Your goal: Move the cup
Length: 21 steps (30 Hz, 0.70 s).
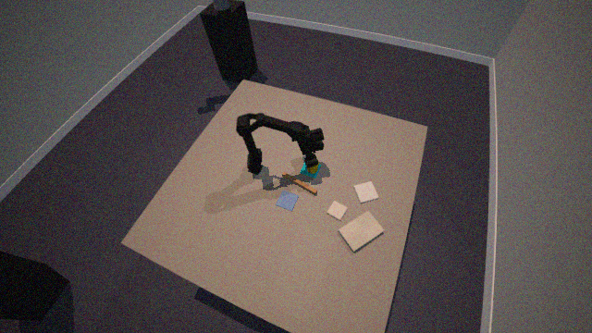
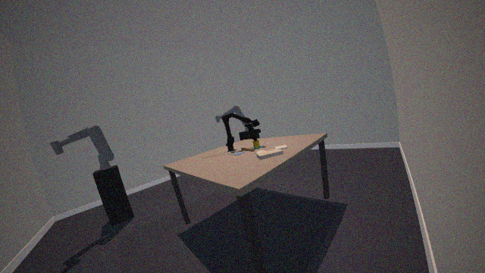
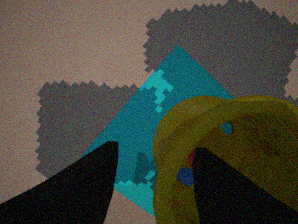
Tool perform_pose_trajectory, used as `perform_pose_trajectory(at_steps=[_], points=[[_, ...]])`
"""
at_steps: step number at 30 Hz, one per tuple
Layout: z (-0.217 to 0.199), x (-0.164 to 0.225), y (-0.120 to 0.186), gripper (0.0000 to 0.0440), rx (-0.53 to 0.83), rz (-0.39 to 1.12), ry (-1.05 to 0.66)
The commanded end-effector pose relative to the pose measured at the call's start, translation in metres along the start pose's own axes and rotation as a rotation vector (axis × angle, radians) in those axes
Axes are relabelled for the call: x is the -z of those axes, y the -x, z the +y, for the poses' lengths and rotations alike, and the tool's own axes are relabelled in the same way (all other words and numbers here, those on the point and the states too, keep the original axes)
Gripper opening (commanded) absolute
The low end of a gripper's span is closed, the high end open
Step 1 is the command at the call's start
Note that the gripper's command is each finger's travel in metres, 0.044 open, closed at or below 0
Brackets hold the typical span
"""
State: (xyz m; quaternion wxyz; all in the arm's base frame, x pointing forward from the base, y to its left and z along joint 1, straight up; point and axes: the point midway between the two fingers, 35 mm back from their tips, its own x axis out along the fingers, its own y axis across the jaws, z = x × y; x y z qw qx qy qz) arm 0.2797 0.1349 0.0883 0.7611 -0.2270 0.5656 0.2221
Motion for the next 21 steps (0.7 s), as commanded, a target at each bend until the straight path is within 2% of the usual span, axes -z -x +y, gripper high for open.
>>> perform_pose_trajectory(at_steps=[1,14,18,21], points=[[0.002,0.004,0.007,0.0172,-0.013,-0.012,-0.012],[0.0,0.001,0.044,0.0228,-0.02,-0.106,-0.048],[-0.003,-0.002,0.057,0.0277,-0.012,-0.144,-0.057],[-0.006,-0.005,0.066,0.0346,-0.008,-0.167,-0.068]])
